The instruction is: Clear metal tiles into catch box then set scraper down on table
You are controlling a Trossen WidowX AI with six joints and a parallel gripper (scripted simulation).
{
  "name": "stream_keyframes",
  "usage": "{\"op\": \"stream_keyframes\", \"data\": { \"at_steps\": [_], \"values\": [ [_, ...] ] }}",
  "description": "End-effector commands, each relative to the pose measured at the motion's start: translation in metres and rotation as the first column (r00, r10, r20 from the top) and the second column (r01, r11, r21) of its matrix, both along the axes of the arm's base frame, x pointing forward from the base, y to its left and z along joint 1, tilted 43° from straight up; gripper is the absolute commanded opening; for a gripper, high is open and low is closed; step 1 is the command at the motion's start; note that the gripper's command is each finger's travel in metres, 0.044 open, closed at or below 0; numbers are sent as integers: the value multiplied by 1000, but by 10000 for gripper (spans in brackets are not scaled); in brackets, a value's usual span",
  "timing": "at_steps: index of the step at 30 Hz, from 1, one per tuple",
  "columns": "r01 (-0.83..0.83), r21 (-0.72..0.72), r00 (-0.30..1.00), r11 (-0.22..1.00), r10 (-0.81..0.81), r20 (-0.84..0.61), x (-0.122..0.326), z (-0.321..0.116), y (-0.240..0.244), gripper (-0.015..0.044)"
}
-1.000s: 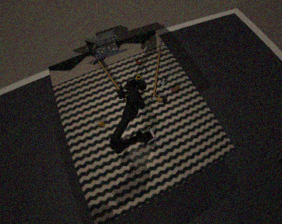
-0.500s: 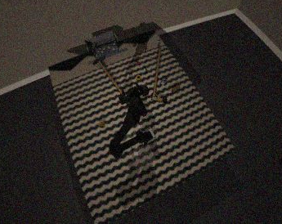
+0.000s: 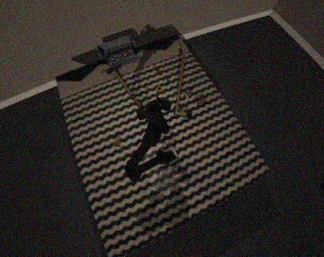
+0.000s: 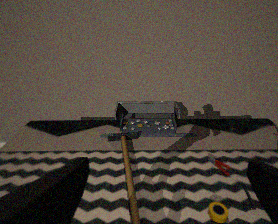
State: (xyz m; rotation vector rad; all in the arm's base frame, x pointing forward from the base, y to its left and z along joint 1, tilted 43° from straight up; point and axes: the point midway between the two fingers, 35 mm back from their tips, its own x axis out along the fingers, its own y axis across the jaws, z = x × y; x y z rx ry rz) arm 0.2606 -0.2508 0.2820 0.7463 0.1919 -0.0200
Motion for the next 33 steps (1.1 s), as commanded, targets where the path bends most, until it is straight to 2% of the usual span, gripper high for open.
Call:
{"op": "stream_keyframes", "data": {
  "at_steps": [1,15,33],
  "values": [
    [-3,5,1000,1000,3,2,0,0,1,440],
    [-14,11,1000,1000,14,-3,5,0,1,440],
    [-167,78,981,983,173,-83,73,-16,14,440]
  ]
}}
